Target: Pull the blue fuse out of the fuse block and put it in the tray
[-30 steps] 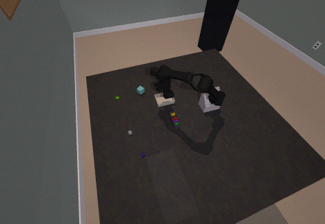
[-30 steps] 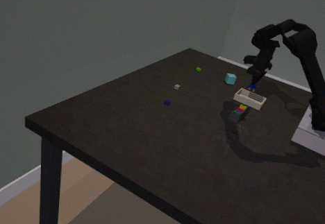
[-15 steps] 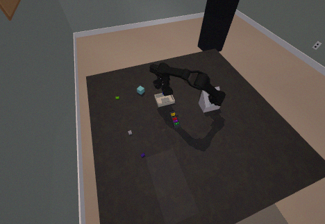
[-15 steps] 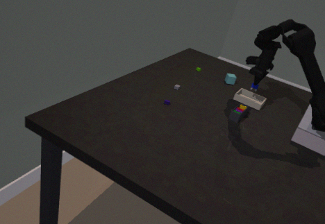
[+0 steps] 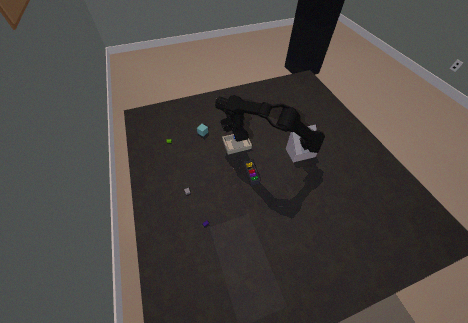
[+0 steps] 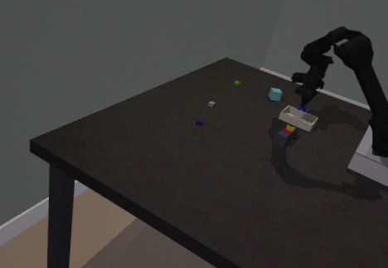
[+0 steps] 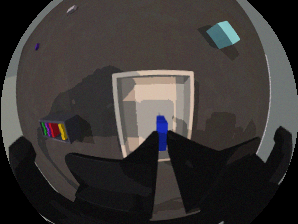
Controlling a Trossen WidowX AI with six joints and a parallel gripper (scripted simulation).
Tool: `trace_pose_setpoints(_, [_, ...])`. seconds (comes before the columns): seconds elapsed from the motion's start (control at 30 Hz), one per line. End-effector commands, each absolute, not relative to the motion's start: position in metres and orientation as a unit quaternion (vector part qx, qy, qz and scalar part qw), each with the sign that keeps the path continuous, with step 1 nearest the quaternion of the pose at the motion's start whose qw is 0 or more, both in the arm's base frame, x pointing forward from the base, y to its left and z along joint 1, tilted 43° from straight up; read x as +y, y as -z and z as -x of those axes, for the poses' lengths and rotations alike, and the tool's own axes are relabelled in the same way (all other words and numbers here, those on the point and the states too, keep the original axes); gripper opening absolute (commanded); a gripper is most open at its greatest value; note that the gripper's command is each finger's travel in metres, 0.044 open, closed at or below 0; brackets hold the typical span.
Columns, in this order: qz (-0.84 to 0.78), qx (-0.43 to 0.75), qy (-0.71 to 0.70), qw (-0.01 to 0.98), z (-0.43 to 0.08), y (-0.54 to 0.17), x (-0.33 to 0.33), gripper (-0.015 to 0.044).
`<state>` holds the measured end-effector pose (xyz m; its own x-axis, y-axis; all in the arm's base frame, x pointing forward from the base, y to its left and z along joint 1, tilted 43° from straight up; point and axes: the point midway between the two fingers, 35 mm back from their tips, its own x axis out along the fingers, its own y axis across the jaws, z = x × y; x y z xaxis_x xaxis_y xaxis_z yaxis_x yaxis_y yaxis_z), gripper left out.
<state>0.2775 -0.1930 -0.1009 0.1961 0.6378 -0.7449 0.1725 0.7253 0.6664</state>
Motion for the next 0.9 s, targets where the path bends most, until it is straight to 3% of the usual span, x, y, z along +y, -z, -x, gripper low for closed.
trace_pose_setpoints(0.0, [-0.336,0.612,-0.169,0.695,-0.278,0.106,-0.185,0.0])
trace_pose_setpoints(0.23, [-0.336,0.612,-0.169,0.695,-0.278,0.108,-0.183,0.0])
trace_pose_setpoints(0.63, [-0.332,0.613,-0.168,0.698,-0.278,0.107,-0.187,0.0315])
trace_pose_setpoints(0.87, [-0.336,0.613,-0.168,0.695,-0.27,0.079,-0.209,0.033])
